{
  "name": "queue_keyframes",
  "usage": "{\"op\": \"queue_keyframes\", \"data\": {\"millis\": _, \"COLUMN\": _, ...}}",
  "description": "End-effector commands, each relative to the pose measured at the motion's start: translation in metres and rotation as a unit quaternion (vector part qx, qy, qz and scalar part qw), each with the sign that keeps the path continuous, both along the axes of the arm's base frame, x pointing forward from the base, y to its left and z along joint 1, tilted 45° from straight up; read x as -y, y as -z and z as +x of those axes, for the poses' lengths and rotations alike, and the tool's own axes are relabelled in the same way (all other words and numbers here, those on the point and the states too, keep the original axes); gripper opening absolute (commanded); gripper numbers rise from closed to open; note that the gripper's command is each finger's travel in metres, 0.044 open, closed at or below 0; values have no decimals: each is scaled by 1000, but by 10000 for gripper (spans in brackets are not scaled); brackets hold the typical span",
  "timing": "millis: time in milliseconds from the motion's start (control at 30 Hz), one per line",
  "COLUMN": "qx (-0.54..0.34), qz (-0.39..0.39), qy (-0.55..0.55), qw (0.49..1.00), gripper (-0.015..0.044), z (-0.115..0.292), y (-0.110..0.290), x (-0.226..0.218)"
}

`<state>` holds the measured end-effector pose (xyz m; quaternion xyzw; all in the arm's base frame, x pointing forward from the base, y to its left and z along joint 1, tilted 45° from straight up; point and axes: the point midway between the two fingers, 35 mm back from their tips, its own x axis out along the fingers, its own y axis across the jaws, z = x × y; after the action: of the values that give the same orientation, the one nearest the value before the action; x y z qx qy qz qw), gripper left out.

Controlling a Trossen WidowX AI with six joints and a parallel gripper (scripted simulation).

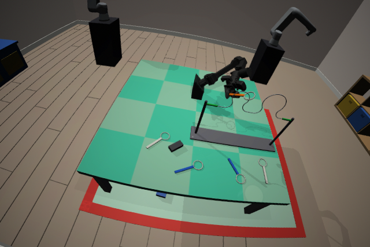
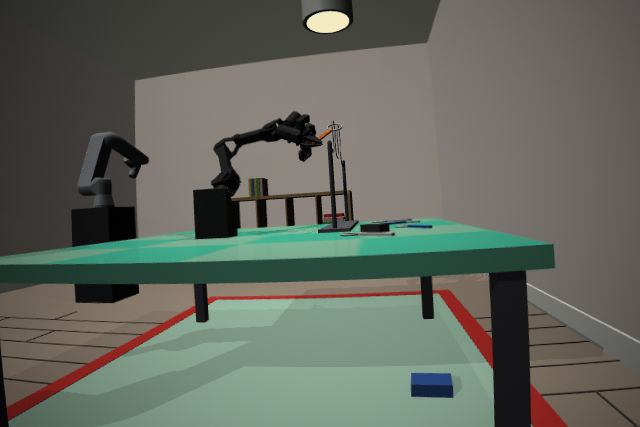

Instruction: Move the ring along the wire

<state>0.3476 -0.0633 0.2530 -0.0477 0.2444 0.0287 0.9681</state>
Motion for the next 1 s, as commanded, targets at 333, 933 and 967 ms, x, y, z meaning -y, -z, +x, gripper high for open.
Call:
{"op": "queue_keyframes", "data": {"millis": 333, "qx": 3, "qz": 139, "qy": -1, "qw": 990, "gripper": -150, "z": 0, "y": 2, "x": -18}}
{"op": "queue_keyframes", "data": {"millis": 933, "qx": 9, "qz": 313, "qy": -3, "qw": 950, "gripper": -150, "z": 1, "y": -5, "x": -41}}
{"op": "queue_keyframes", "data": {"millis": 967, "qx": 9, "qz": 323, "qy": -3, "qw": 946, "gripper": -150, "z": 1, "y": -6, "x": -42}}
